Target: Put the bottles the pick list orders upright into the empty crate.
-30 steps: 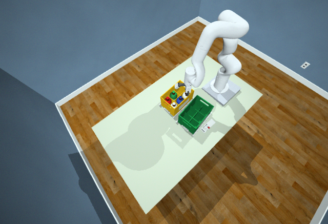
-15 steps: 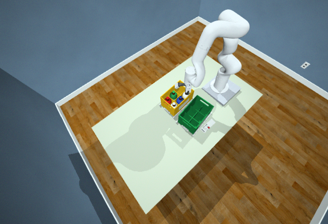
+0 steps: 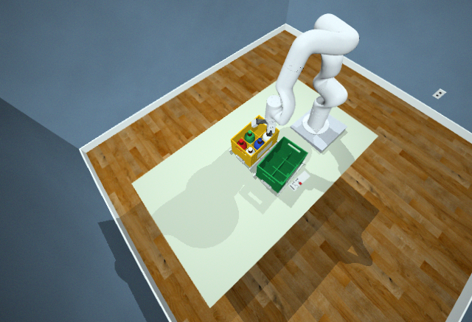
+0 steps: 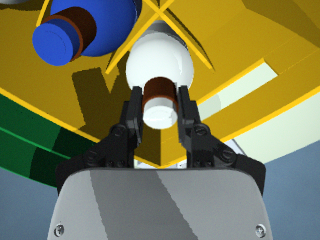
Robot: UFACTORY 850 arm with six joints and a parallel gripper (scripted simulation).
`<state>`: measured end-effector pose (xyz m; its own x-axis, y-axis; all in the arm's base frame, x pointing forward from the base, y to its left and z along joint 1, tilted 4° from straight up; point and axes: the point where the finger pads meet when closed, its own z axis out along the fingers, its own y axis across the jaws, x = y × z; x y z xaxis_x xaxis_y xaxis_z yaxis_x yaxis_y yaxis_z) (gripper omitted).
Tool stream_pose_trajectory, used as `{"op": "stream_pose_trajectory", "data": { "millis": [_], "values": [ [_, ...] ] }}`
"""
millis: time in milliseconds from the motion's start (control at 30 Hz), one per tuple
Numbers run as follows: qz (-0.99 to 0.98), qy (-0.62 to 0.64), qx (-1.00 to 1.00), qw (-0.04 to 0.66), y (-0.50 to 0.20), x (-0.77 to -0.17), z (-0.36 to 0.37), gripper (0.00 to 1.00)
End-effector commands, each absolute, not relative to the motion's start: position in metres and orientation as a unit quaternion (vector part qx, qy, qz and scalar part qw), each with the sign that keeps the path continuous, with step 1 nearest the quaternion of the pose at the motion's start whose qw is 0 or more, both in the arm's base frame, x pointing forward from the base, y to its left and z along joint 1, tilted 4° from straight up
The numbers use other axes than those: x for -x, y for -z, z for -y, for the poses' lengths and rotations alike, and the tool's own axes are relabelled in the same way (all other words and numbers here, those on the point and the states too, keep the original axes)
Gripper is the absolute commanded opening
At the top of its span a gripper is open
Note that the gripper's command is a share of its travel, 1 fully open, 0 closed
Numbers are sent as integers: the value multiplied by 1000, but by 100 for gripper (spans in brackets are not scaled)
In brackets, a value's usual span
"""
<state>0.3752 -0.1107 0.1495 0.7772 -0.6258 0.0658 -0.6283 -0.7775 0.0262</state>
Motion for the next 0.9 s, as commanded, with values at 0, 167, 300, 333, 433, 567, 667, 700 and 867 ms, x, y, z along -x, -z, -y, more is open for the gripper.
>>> {"op": "stream_pose_trajectory", "data": {
  "millis": [0,167,300,333,433,567,667,700,867],
  "values": [
    [333,-28,-942,23,-150,-376,111,0],
    [333,-28,-942,23,-150,-376,111,0],
    [333,-28,-942,23,-150,-376,111,0],
    [333,-28,-942,23,-150,-376,111,0],
    [333,-28,-942,23,-150,-376,111,0],
    [333,-28,-942,23,-155,-376,111,0],
    [333,-28,-942,23,-160,-376,110,0],
    [333,-28,-942,23,-160,-376,110,0],
    [333,-28,-942,23,-167,-375,110,0]
  ]
}}
